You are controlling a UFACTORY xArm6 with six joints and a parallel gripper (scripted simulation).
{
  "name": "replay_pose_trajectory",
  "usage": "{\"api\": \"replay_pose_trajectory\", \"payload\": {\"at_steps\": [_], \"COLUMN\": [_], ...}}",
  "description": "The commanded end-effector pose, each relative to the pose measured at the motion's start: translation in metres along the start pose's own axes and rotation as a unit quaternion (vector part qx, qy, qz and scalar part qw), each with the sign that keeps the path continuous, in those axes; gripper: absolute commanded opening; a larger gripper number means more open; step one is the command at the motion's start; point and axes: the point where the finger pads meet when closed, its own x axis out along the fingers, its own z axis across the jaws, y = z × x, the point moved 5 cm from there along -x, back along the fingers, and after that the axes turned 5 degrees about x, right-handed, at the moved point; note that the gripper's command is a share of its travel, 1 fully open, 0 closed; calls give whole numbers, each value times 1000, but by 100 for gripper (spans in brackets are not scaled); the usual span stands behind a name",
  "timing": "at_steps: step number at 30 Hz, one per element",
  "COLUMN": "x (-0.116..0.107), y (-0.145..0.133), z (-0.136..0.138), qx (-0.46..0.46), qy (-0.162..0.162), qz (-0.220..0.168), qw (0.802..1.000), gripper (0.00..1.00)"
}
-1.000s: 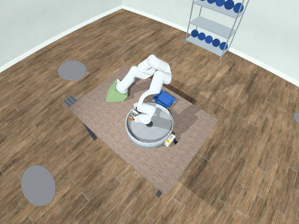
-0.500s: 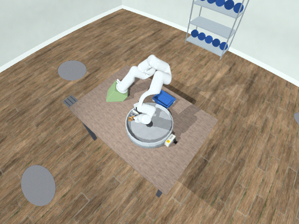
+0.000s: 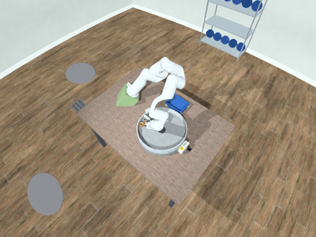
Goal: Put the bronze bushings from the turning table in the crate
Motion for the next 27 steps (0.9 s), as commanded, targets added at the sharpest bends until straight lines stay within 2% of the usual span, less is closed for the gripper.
{"api": "replay_pose_trajectory", "payload": {"at_steps": [1,2,27], "x": [-1,-1,-1], "y": [0,0,0], "z": [0,0,0], "qx": [0,0,0], "qy": [0,0,0], "qz": [-1,-1,-1], "qw": [1000,1000,1000], "gripper": [10,0,0]}}
